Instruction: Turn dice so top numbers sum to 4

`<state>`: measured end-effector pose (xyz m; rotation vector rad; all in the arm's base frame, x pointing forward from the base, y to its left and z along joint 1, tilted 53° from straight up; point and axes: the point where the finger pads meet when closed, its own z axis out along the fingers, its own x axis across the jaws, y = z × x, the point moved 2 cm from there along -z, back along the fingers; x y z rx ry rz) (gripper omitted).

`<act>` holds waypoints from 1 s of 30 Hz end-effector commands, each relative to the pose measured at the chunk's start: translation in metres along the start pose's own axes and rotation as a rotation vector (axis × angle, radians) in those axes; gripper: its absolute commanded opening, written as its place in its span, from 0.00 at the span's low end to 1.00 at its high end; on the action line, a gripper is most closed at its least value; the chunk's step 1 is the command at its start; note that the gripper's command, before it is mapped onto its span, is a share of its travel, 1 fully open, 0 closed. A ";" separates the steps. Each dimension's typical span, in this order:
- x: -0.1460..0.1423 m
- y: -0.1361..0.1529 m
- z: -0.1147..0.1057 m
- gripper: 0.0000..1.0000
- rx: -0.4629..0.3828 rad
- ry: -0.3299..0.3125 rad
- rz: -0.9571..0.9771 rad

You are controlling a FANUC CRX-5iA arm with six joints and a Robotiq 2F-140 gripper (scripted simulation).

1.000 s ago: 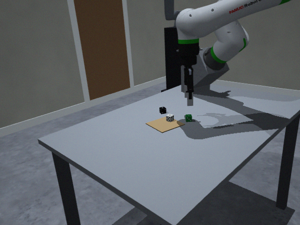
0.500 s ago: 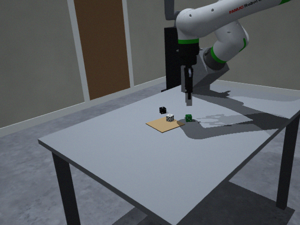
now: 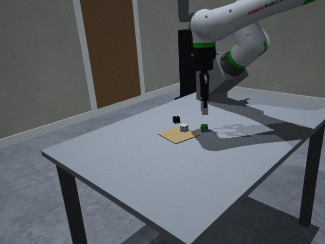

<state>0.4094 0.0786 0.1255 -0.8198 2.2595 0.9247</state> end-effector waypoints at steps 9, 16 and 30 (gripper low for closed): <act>0.000 0.000 0.000 0.28 0.000 0.000 0.000; 0.000 0.000 0.004 0.28 0.000 0.000 0.000; 0.000 0.000 0.019 0.28 0.000 0.000 0.000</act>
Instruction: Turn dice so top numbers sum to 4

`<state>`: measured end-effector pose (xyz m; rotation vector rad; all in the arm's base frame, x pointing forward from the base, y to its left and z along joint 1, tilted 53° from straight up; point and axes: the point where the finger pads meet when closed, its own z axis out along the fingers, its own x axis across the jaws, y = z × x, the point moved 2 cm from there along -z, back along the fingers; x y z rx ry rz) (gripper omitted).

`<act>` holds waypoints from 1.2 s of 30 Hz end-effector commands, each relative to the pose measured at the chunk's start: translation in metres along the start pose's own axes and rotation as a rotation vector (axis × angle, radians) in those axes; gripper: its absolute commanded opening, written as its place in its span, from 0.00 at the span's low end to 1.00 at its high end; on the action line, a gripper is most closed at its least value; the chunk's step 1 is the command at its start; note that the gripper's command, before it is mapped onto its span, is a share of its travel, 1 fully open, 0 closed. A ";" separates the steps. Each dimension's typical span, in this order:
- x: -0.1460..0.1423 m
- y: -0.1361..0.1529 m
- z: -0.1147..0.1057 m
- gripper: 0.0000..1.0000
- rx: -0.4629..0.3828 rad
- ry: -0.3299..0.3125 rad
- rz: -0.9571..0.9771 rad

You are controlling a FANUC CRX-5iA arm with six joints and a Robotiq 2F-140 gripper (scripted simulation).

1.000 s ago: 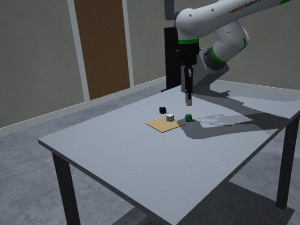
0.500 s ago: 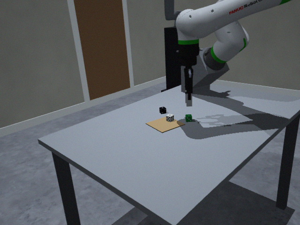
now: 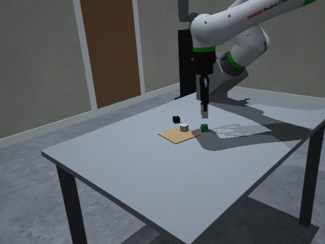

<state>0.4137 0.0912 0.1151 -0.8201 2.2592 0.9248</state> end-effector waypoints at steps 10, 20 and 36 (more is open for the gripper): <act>0.000 0.000 0.018 0.28 0.000 0.000 0.000; 0.000 0.000 0.028 0.28 0.000 0.000 0.000; 0.000 0.000 0.035 0.28 0.000 0.000 0.000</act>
